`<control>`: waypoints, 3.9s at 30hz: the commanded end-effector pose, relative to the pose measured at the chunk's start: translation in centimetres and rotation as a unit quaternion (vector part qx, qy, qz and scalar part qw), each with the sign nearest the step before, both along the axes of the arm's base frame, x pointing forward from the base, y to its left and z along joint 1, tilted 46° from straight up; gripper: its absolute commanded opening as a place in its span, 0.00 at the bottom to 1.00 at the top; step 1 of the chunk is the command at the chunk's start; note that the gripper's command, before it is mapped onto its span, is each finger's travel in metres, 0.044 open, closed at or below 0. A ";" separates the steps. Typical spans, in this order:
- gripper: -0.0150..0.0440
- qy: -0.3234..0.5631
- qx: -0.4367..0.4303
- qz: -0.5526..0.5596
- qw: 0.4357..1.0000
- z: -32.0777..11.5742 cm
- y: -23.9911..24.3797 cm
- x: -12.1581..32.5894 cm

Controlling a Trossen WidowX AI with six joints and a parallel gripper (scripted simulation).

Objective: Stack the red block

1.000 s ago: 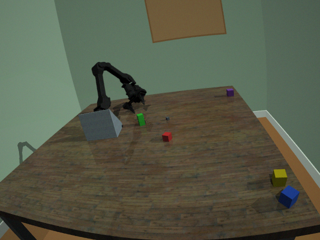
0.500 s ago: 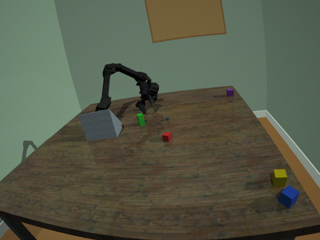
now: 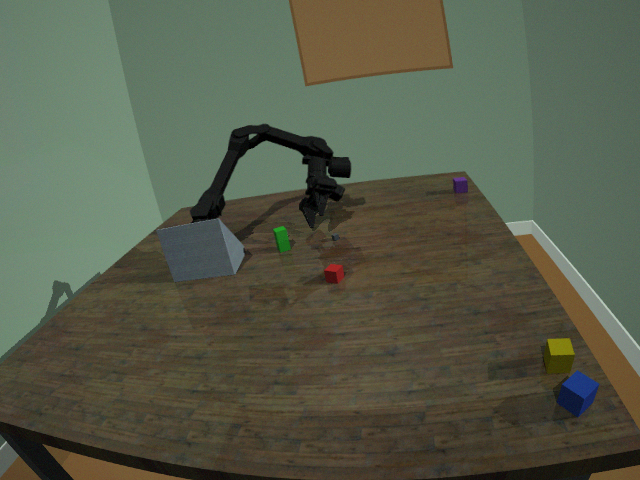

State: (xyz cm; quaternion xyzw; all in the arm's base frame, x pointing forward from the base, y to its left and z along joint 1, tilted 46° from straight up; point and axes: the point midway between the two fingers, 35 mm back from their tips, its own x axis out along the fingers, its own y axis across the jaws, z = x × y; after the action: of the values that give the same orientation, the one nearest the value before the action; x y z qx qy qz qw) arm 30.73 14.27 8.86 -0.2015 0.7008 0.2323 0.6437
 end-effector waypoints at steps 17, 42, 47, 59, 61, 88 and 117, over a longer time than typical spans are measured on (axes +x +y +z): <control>1.00 0.117 0.131 -0.222 0.959 -7.8 -11.5 7.8; 1.00 0.185 0.285 -0.435 0.834 -16.9 -24.1 9.0; 1.00 0.185 0.286 -0.435 0.833 -18.1 -23.0 9.0; 1.00 0.185 0.286 -0.435 0.833 -20.3 -20.9 8.6; 1.00 0.185 0.286 -0.435 0.833 -20.5 -20.7 8.6; 1.00 0.186 0.287 -0.435 0.833 -23.0 -18.3 8.2; 0.26 0.185 0.287 -0.435 0.833 -22.5 -18.8 8.3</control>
State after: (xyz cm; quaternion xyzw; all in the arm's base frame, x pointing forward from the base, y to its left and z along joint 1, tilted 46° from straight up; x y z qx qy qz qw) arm 38.88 -4.04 -14.09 0.3627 0.7260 0.1523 0.5640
